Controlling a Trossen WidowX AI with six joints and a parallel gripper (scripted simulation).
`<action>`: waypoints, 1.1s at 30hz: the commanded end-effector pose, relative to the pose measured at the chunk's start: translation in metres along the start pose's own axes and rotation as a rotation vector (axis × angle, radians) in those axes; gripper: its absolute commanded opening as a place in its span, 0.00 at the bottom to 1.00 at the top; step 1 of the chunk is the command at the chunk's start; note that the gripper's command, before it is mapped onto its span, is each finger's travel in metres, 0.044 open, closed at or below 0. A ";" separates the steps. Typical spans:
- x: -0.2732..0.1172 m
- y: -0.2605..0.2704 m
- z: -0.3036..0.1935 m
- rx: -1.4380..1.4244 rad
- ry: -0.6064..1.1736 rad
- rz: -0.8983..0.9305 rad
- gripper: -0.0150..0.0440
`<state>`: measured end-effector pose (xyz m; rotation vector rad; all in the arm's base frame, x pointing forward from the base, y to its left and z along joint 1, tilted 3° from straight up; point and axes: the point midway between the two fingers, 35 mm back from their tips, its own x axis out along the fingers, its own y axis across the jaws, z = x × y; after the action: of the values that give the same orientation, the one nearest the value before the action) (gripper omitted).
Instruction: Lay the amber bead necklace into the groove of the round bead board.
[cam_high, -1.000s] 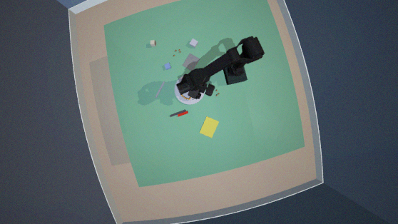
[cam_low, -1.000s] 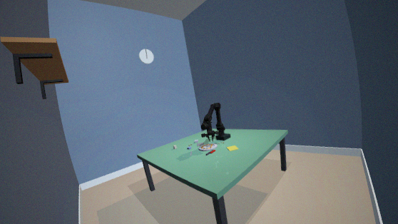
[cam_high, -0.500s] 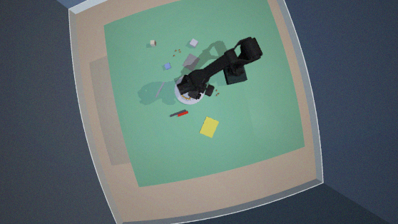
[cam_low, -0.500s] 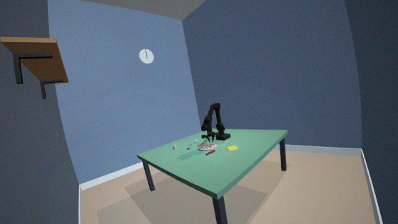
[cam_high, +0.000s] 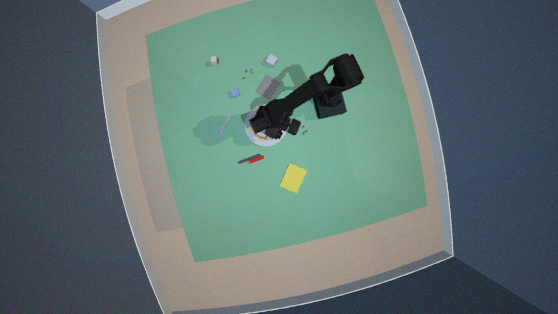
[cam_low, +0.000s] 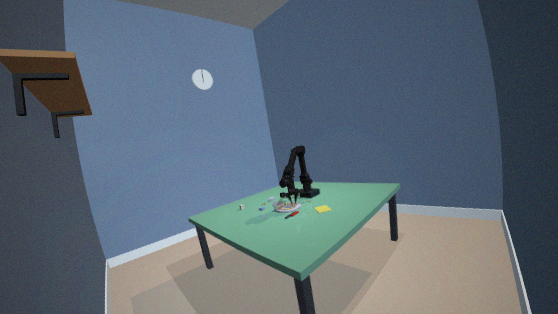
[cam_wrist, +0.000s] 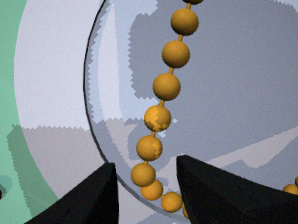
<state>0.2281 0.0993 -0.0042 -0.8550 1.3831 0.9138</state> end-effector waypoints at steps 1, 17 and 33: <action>0.000 0.000 0.000 0.000 0.000 0.000 0.41; 0.000 0.000 0.000 0.000 0.000 0.000 0.25; 0.000 0.000 0.000 0.000 0.000 0.000 0.25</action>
<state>0.2280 0.0992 -0.0044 -0.8550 1.3833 0.9138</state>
